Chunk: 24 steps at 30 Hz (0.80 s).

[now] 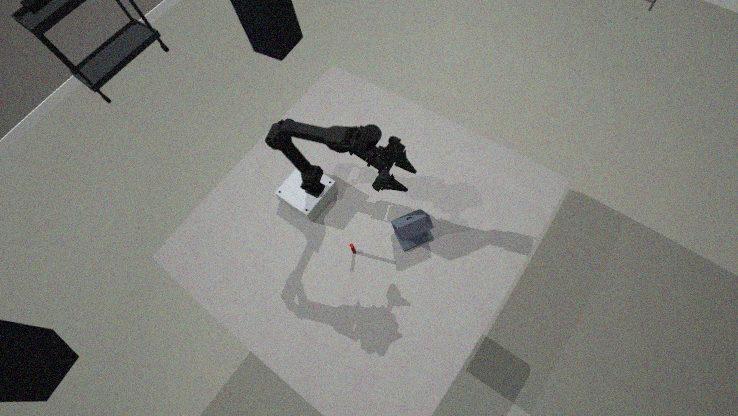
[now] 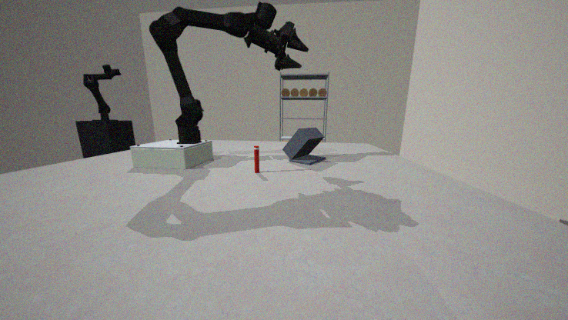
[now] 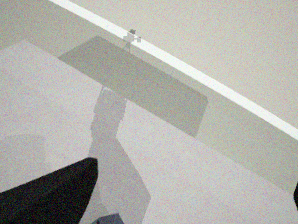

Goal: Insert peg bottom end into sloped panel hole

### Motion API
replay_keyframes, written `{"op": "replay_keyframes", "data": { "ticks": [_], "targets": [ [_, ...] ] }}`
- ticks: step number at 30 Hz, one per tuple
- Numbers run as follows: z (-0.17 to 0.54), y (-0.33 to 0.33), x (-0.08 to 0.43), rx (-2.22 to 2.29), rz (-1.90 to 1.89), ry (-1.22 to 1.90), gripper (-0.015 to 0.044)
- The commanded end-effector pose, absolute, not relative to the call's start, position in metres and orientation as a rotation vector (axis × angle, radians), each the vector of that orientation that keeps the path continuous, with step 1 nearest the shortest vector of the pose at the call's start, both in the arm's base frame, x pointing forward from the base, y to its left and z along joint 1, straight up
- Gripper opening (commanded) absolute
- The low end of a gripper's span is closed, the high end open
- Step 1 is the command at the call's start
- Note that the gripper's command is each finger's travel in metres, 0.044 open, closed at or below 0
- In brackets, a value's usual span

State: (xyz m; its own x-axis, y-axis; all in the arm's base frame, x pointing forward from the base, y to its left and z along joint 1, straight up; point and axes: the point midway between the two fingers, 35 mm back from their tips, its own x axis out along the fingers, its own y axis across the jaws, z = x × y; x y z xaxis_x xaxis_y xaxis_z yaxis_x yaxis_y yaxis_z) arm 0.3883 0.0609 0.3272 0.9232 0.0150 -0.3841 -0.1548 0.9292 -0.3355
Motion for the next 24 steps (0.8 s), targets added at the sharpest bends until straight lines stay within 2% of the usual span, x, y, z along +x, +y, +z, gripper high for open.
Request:
{"op": "replay_keyframes", "data": {
  "ticks": [1, 24],
  "targets": [
    [0.299, 0.043, 0.395, -0.326, 0.056, 0.488, 0.044],
    [0.181, -0.055, 0.375, 0.03, -0.208, 0.946, 0.044]
  ]
}}
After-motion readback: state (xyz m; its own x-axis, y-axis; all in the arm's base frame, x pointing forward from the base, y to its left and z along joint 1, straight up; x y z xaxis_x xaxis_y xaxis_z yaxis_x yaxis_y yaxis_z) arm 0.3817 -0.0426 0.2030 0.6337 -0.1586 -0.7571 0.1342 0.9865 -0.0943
